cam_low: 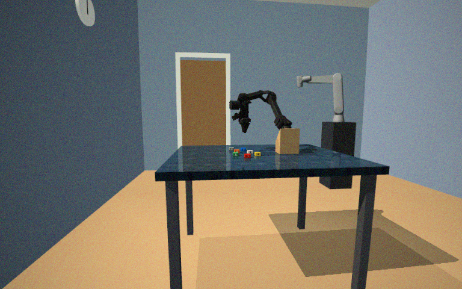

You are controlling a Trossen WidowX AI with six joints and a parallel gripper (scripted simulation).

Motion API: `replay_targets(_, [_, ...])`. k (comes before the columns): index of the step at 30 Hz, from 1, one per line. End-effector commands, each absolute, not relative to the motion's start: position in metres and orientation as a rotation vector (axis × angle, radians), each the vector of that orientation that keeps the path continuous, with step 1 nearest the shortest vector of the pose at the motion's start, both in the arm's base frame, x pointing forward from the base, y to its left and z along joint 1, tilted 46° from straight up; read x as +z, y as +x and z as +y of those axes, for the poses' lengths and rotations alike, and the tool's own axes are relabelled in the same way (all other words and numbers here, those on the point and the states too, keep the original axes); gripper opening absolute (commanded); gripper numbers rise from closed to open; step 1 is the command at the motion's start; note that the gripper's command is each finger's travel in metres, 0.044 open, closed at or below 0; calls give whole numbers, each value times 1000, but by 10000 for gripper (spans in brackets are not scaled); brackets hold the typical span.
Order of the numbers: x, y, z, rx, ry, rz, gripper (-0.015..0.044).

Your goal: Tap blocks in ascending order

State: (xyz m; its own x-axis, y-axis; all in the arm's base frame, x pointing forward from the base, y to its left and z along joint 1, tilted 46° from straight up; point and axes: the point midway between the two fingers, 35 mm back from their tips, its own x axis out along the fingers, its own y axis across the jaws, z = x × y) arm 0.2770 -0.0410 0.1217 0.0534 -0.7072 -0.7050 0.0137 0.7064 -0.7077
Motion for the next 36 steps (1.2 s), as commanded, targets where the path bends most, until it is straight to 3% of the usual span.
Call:
replay_targets(1, [121, 274, -43, -603, -633, 1438, 400])
replay_targets(16, [121, 274, -43, -603, -633, 1438, 400])
replay_targets(24, [38, 265, 38, -597, -628, 1440, 400])
replay_targets(36, [36, 264, 40, -598, -629, 1440, 400])
